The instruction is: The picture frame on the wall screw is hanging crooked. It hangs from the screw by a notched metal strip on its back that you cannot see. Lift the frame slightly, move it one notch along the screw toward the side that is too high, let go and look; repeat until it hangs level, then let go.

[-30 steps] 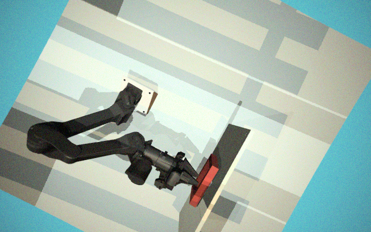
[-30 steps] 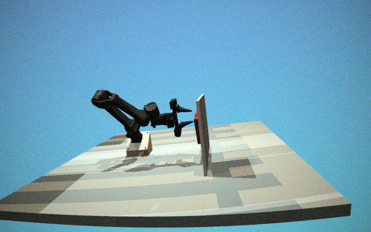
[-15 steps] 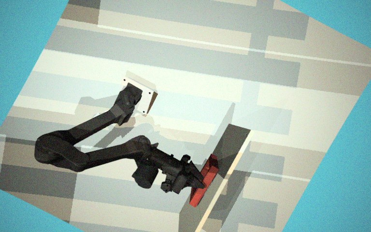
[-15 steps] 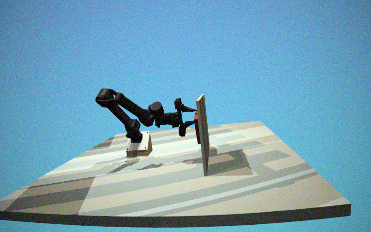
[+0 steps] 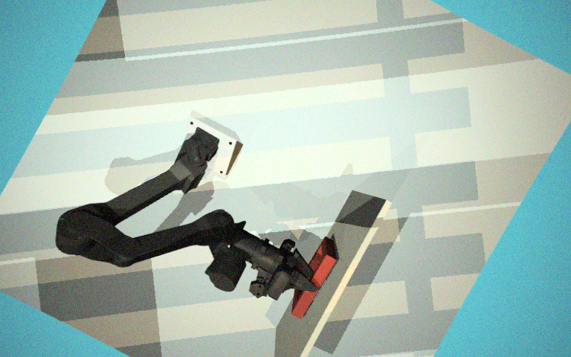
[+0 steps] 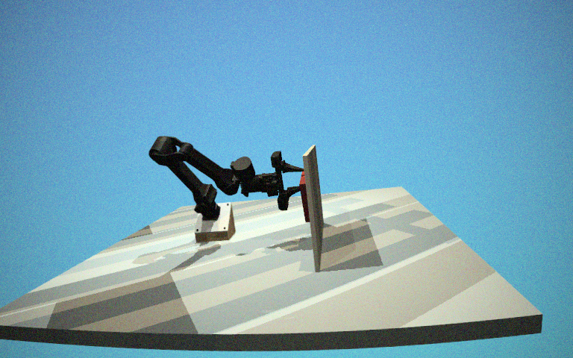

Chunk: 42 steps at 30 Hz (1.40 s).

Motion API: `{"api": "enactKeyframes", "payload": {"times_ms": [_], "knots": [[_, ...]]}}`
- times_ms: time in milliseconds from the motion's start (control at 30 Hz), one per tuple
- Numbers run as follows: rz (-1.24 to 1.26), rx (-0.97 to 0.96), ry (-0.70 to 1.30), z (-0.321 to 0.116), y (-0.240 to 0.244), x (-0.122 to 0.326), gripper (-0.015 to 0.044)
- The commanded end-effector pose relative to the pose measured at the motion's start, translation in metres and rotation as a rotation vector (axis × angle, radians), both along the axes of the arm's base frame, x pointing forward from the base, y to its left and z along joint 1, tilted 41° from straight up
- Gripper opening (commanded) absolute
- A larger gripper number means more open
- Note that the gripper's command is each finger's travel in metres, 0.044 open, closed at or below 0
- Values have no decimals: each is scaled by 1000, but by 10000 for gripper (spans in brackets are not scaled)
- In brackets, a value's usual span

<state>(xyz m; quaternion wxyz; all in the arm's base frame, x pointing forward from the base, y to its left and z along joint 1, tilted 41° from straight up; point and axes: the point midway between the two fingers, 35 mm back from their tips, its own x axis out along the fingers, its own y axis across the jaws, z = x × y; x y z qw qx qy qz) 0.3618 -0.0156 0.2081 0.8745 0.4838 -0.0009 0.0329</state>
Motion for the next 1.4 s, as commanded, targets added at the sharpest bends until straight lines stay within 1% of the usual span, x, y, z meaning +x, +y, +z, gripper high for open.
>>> {"api": "enactKeyframes", "payload": {"times_ms": [0,733,967,1133,1200,1367], "knots": [[-6,-6,-3,1,-1,0,260],[-6,-6,-3,1,-2,1,260],[-6,-6,-3,1,-2,1,76],[-6,-6,-3,1,-2,1,43],[-6,-6,-3,1,-2,1,0],[-6,-6,-3,1,-1,1,0]]}}
